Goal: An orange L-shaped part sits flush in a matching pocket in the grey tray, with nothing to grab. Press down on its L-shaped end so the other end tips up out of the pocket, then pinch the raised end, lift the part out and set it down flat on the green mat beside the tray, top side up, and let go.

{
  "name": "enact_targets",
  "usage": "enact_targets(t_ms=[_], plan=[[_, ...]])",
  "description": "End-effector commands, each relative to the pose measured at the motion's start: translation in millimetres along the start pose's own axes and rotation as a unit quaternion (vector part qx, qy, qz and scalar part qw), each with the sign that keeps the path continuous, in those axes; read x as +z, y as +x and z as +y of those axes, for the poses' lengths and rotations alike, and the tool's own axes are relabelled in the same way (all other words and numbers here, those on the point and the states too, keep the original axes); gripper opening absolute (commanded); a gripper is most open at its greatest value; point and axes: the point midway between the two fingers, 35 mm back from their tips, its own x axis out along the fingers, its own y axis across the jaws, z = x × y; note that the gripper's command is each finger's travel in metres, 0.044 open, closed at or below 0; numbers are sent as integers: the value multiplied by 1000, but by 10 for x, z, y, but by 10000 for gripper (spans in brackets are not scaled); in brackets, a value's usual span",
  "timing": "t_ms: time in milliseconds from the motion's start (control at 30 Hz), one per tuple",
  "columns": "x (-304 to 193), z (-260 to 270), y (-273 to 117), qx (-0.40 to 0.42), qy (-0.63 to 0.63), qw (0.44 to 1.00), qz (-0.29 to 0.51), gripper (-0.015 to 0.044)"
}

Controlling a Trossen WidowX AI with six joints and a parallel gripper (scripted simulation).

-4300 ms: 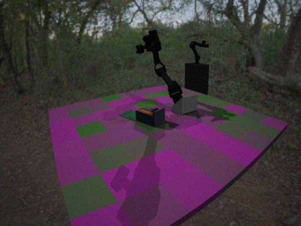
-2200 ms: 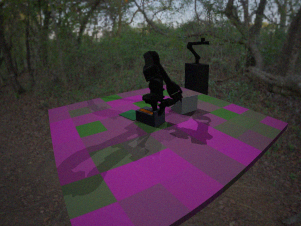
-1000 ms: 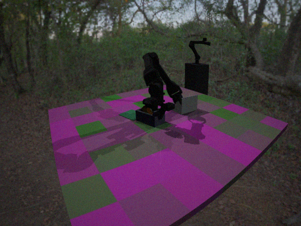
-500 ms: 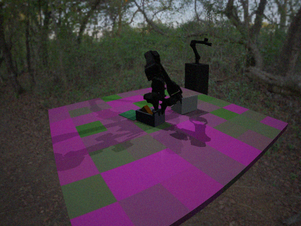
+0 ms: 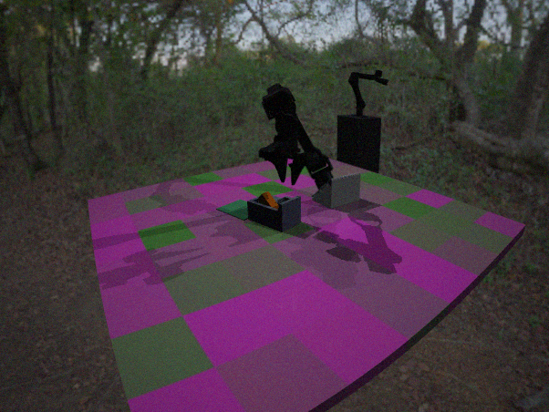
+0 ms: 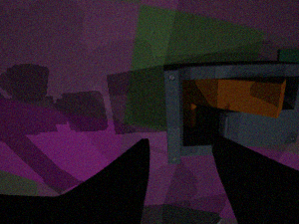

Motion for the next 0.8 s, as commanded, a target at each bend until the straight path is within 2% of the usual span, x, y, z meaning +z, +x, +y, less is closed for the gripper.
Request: enact_targets(t_ms=[0,533,567,667,767], plan=[[-4,3,4,0,-2,1000,0,180],[-4,3,4,0,-2,1000,0,180],[-2,-5,3,0,7,1000,0,206],[14,-80,-3,-1,83,997,1,280],[39,-217,-12,-2,221,975,2,280]])
